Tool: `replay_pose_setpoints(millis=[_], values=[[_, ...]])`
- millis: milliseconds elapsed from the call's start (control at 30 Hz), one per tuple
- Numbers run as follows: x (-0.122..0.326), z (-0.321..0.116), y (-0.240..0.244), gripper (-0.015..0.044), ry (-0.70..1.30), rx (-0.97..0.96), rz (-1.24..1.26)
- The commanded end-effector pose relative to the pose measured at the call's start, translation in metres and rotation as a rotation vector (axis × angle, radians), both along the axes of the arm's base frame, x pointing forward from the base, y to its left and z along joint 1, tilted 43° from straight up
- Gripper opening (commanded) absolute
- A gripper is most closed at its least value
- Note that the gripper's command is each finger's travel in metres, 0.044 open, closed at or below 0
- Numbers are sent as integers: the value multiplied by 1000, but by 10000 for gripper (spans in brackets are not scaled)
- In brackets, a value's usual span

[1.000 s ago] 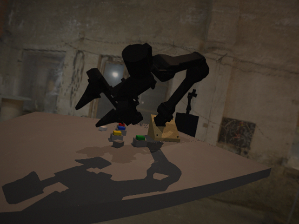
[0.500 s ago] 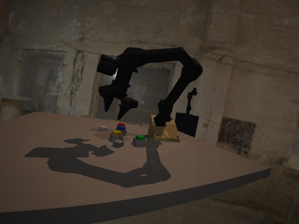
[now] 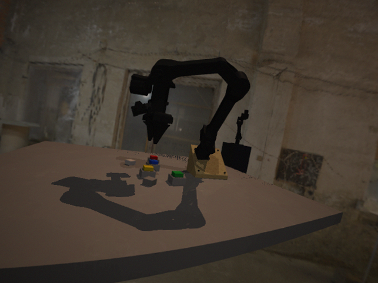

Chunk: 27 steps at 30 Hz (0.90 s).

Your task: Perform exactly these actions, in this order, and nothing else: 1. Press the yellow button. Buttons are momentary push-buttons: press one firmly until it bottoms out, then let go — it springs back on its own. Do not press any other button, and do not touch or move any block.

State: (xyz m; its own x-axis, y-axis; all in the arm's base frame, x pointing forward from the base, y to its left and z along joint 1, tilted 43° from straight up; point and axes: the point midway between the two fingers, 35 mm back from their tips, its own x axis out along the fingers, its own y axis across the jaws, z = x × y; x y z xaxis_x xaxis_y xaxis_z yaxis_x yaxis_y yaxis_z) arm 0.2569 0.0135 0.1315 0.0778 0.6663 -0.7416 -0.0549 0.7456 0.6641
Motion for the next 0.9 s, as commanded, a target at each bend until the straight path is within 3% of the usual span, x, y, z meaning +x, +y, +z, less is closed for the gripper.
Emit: replay_pose_setpoints(millis=[0,167,433,867], values=[[0,-2,1,374,14,12,-16],[4,-43,39,243,13,14,-16],[4,-45,41,32,13,14,-16],[4,-45,41,20,13,14,-16]])
